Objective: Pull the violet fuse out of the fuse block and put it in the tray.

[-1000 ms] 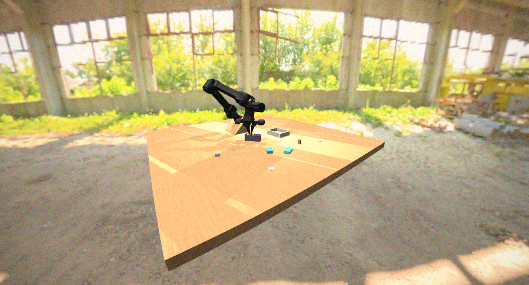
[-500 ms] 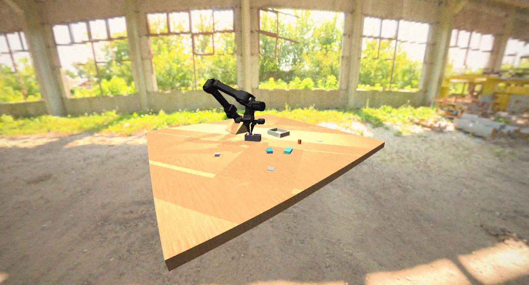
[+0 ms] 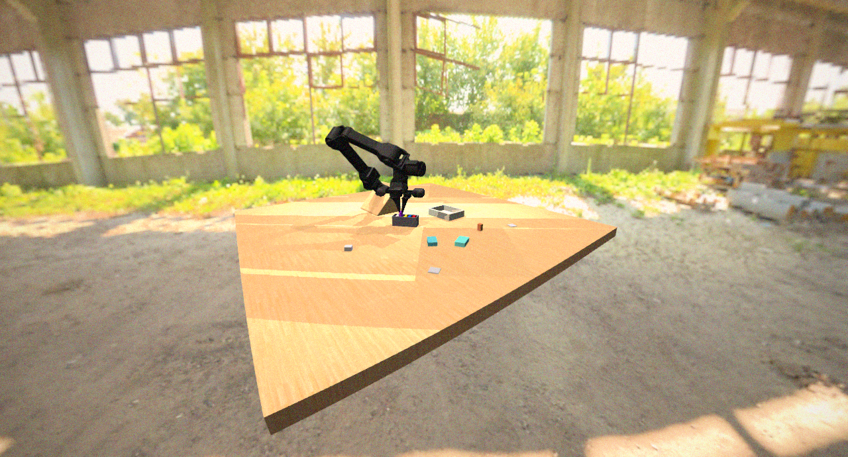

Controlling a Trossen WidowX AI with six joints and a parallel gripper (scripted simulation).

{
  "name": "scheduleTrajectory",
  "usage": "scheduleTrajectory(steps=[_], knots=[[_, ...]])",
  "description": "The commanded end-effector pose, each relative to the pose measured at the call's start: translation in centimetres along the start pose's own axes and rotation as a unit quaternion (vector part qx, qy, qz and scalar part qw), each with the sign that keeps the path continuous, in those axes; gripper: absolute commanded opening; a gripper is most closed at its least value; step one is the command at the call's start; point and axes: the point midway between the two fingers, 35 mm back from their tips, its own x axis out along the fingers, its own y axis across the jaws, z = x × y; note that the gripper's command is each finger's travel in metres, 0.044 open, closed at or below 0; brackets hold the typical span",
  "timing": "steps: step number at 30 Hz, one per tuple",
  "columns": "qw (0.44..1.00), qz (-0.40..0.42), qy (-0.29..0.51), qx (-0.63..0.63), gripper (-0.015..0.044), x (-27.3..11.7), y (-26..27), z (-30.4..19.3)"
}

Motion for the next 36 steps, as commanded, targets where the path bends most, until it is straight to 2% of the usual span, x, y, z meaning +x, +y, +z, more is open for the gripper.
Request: scheduleTrajectory(steps=[1, 36], knots=[[1.000, 0.006, 0.000, 0.005, 0.0000, -0.5, 0.2, 0.2], [1.000, 0.004, -0.001, 0.003, 0.0000, -2.2, 0.1, 0.1]])
